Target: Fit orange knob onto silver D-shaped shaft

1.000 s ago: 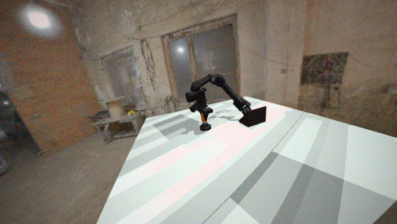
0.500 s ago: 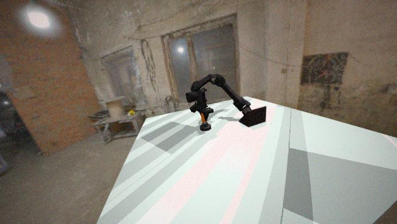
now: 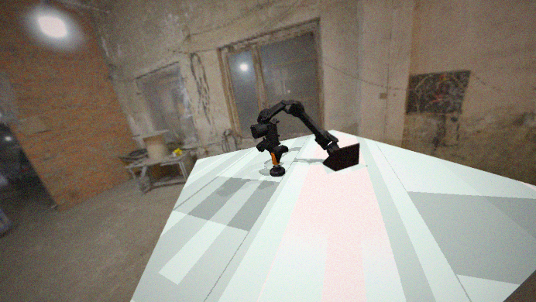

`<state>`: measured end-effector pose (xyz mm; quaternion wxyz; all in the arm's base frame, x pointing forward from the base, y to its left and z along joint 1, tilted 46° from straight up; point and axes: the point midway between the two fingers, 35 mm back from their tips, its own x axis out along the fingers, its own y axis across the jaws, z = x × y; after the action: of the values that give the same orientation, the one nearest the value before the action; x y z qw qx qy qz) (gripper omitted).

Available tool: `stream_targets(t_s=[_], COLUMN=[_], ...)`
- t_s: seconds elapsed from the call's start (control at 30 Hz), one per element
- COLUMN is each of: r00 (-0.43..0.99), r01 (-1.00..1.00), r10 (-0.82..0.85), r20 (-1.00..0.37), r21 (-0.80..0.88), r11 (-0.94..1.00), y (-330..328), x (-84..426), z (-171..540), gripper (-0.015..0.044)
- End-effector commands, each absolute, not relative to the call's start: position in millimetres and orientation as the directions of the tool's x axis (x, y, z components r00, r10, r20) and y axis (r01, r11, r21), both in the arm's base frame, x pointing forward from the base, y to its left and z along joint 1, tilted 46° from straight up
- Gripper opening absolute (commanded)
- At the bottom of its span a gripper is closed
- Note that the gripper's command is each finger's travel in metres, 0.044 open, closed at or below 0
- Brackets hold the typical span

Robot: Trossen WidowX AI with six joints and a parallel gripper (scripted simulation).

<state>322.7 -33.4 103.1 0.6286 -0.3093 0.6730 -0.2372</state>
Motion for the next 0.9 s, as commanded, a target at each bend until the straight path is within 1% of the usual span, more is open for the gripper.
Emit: stream_targets(t_s=[0.0,0.1,0.23,0.3,0.87], r00=[-0.015,-0.015,-0.015,-0.015,-0.015], r01=[-0.118,-0.143,-0.282,-0.322,-0.322], r10=[-0.716,-0.716,-0.716,-0.716,-0.716], r20=[-0.698,-0.698,-0.698,-0.698,-0.698], r21=[-0.710,-0.707,-0.684,-0.674,-0.675], r11=[0.695,0.693,0.673,0.665,0.664], y=[-30.6,-30.1,-29.6,-29.8,-34.2], x=[323.0,323.3,323.9,324.1,322.6], z=[105.5,106.0,105.8,105.2,103.1], gripper=[0.0000,0.0000,0.0000,0.0000,0.0000])
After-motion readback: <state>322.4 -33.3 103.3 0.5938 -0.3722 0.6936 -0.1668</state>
